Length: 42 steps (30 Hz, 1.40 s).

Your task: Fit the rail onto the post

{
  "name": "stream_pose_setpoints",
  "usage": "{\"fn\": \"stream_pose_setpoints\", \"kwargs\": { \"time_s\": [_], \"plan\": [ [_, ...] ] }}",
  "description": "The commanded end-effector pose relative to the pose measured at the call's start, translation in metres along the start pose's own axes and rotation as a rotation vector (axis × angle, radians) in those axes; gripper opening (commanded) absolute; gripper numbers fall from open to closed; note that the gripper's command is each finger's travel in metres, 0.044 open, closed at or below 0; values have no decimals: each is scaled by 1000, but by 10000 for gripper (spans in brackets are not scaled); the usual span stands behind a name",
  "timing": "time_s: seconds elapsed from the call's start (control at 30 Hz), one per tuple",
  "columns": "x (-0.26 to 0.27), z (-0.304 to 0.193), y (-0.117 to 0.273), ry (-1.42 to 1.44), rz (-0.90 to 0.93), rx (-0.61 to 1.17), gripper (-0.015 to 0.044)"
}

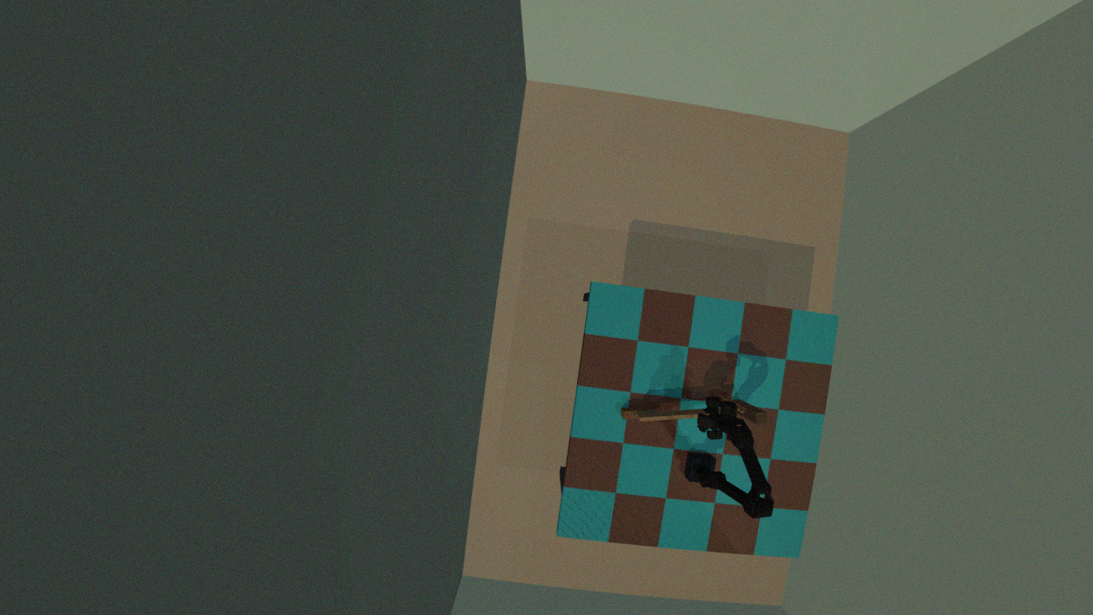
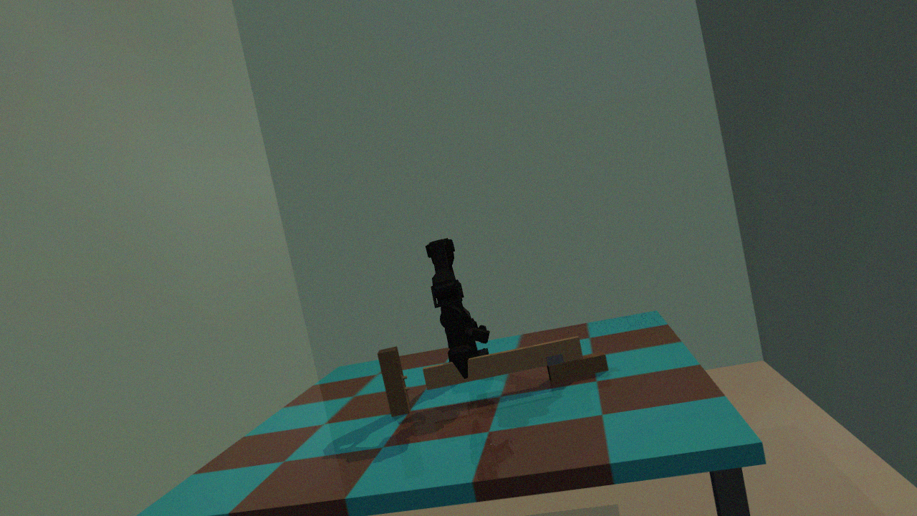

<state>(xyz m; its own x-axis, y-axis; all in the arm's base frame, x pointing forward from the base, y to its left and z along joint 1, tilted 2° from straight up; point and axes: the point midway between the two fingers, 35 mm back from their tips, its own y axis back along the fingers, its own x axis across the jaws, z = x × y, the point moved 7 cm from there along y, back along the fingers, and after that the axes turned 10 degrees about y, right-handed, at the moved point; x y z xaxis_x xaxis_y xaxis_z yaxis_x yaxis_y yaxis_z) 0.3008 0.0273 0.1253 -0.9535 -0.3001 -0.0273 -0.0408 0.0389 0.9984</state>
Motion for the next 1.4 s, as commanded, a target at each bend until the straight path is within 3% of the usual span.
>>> {"fn": "stream_pose_setpoints", "kwargs": {
  "time_s": [0.0, 1.37],
  "plan": [
    [0, 0, 1, -1, -6, 1, 0],
    [1, -3, 1, -1, -6, 1, 0]
  ]
}}
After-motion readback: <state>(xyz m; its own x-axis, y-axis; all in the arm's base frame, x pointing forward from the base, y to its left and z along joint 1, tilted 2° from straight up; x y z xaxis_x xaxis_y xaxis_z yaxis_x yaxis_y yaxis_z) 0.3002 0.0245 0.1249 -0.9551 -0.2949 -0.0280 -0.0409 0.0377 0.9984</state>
